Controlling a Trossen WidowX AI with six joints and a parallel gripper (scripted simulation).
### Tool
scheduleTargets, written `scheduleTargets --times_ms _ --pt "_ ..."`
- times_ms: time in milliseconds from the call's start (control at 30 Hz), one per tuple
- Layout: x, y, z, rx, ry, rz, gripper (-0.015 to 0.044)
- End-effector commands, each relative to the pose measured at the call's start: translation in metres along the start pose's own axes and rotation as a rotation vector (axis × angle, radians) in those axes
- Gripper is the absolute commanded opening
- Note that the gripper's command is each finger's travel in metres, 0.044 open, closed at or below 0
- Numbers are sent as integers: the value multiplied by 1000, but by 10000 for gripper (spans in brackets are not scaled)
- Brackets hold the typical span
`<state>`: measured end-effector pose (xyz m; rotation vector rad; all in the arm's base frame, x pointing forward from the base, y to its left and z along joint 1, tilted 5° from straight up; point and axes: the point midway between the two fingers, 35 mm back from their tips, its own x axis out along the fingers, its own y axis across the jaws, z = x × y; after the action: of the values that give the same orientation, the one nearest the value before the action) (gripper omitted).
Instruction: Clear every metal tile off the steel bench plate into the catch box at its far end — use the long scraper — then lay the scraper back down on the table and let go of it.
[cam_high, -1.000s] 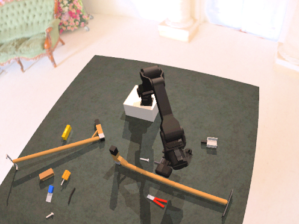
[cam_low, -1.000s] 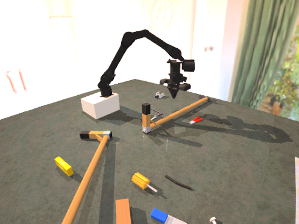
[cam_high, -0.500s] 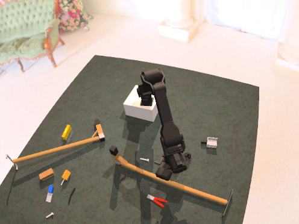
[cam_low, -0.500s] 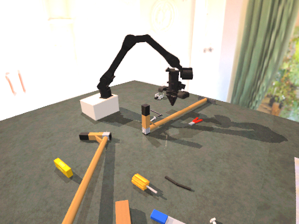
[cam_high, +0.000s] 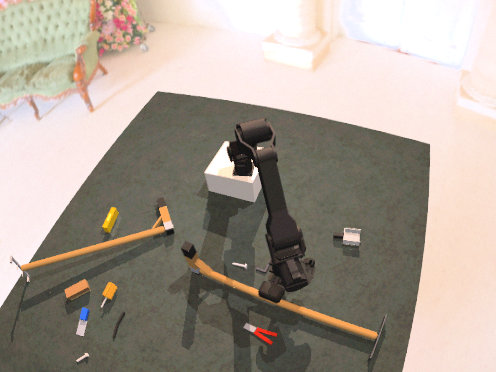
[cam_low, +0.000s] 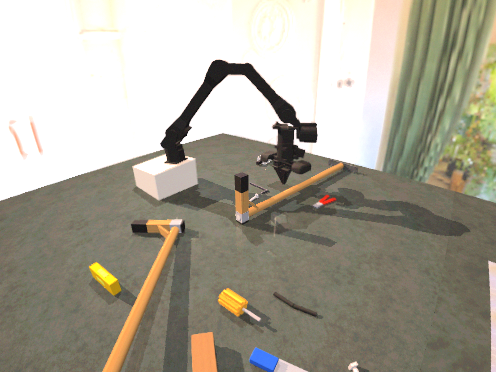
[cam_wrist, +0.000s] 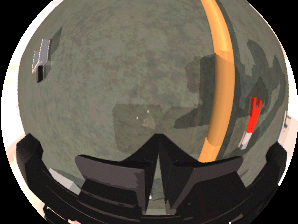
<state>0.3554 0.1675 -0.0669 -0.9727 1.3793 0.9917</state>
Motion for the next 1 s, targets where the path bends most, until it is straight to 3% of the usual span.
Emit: scheduleTargets --times_ms 0,967 --pt "5 2 -1 -3 0 8 0" --pt "4 -27 5 -3 0 6 0"
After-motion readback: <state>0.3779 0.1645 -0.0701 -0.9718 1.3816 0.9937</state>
